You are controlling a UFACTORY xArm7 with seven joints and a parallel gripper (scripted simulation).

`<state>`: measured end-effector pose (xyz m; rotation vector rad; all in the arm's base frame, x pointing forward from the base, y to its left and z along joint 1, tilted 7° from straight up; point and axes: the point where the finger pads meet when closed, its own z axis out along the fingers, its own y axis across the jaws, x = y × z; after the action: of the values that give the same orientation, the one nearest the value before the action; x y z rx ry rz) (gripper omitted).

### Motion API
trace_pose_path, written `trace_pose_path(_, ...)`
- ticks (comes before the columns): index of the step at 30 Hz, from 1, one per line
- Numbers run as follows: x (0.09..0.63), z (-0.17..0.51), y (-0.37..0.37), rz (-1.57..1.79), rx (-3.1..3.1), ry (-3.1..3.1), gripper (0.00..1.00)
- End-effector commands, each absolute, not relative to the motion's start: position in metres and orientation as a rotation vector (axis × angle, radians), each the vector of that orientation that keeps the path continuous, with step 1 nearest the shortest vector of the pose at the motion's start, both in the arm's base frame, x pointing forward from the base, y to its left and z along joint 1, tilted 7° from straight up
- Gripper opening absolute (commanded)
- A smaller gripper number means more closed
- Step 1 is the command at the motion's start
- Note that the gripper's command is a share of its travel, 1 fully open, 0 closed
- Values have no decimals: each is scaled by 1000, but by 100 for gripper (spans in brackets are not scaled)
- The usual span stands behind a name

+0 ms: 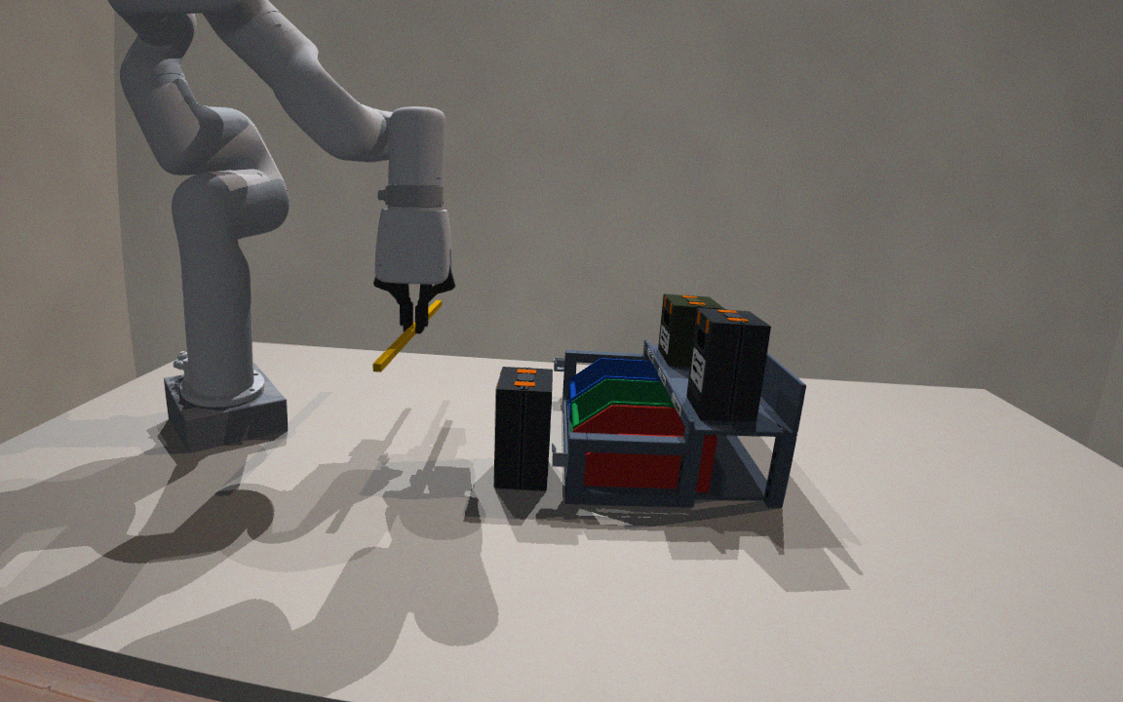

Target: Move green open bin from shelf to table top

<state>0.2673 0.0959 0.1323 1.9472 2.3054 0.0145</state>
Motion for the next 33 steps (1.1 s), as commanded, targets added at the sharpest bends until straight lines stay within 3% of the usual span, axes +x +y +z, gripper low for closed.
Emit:
trace_pose_path(1, 268, 133, 96, 18, 1946, 2305, 0)
trace_pose_path(33, 270, 134, 97, 18, 1946, 2305, 0)
